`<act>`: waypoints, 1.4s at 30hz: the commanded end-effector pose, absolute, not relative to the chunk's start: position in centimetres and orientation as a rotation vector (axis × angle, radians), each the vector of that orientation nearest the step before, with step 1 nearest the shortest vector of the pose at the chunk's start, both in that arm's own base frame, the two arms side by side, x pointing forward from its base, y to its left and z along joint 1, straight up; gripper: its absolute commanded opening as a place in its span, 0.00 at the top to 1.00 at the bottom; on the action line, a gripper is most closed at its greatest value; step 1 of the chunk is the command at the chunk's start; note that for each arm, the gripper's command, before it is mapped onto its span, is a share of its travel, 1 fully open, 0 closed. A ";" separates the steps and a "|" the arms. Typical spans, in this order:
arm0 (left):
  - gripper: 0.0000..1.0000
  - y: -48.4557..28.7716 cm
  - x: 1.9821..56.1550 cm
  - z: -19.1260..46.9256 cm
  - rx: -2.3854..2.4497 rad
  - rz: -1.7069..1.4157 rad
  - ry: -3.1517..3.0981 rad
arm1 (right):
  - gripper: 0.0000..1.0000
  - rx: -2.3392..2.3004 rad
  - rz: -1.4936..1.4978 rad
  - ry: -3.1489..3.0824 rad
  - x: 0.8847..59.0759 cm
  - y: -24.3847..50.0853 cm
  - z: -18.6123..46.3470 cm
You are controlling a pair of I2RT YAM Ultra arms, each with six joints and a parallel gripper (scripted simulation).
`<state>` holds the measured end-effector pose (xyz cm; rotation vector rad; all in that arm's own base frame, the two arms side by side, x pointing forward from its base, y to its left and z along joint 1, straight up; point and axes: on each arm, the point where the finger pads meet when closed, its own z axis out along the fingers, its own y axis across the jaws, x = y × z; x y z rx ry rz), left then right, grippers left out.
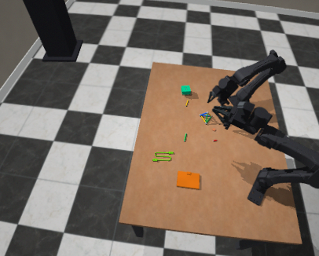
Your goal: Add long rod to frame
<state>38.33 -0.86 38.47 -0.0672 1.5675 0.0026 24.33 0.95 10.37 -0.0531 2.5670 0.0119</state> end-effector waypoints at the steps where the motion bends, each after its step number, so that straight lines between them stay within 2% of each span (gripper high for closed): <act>1: 0.86 -0.9 38.3 40.0 0.022 -0.016 1.589 | 0.00 -0.040 0.019 2.507 24.6 0.8 10.8; 17: 0.86 0.1 38.3 41.1 0.005 0.005 1.570 | 0.00 -0.041 0.019 2.469 25.2 0.8 11.7; 20: 0.86 0.1 38.0 41.4 0.005 0.005 1.560 | 0.00 -0.042 0.015 2.322 27.5 0.8 15.9; 22: 0.86 0.1 38.0 41.4 0.005 0.005 1.560 | 0.00 -0.042 0.015 2.322 27.5 0.8 15.9; 25: 0.86 0.1 38.1 40.9 0.004 0.004 1.571 | 0.00 -0.027 0.013 2.114 30.5 0.6 22.5; 33: 0.86 0.1 38.1 40.9 0.003 0.004 1.569 | 0.00 0.001 0.004 1.723 35.0 0.1 35.3; 42: 0.86 0.1 38.1 41.2 0.000 0.000 1.558 | 0.00 0.009 -0.004 1.571 37.3 -0.1 40.5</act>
